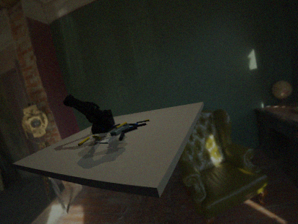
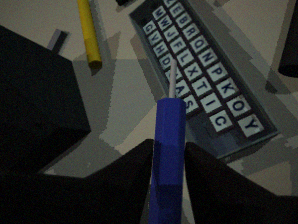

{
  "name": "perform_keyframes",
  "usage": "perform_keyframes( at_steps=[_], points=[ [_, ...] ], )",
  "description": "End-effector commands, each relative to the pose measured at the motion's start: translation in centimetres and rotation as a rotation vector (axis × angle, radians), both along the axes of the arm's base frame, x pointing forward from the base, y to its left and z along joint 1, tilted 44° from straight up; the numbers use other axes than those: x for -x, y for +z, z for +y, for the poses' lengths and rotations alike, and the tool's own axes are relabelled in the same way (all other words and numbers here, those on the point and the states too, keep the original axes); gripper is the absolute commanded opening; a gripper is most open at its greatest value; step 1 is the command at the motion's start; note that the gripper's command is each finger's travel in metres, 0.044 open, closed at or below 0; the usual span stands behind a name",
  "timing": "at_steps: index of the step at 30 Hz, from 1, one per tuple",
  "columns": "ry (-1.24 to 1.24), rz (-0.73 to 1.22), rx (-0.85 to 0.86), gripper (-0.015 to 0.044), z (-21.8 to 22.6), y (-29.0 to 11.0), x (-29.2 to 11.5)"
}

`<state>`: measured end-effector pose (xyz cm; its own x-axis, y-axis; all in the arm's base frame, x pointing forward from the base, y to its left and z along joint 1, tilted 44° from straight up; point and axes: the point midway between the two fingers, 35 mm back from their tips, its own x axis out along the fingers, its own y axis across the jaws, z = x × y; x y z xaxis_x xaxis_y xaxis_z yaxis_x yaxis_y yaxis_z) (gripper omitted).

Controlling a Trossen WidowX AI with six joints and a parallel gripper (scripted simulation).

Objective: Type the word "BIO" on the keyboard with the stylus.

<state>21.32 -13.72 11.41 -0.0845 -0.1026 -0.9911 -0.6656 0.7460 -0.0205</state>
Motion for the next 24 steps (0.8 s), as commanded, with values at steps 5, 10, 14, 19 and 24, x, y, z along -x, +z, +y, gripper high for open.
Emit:
perform_keyframes(
  at_steps=[5, 10, 14, 19, 24],
  points=[
    [-0.243, -0.003, -0.032, 0.0, 1.1, -0.5, -1.3],
    [-0.394, 0.003, -0.047, 0.0, 1.8, -0.8, -2.1],
    [-0.518, 0.014, -0.053, 0.0, 2.4, -1.0, -2.6],
    [-0.673, 0.031, -0.056, 0.0, 3.0, -1.3, -3.3],
    [-0.826, 0.051, -0.052, 0.0, 3.7, -1.7, -3.9]
  ],
)
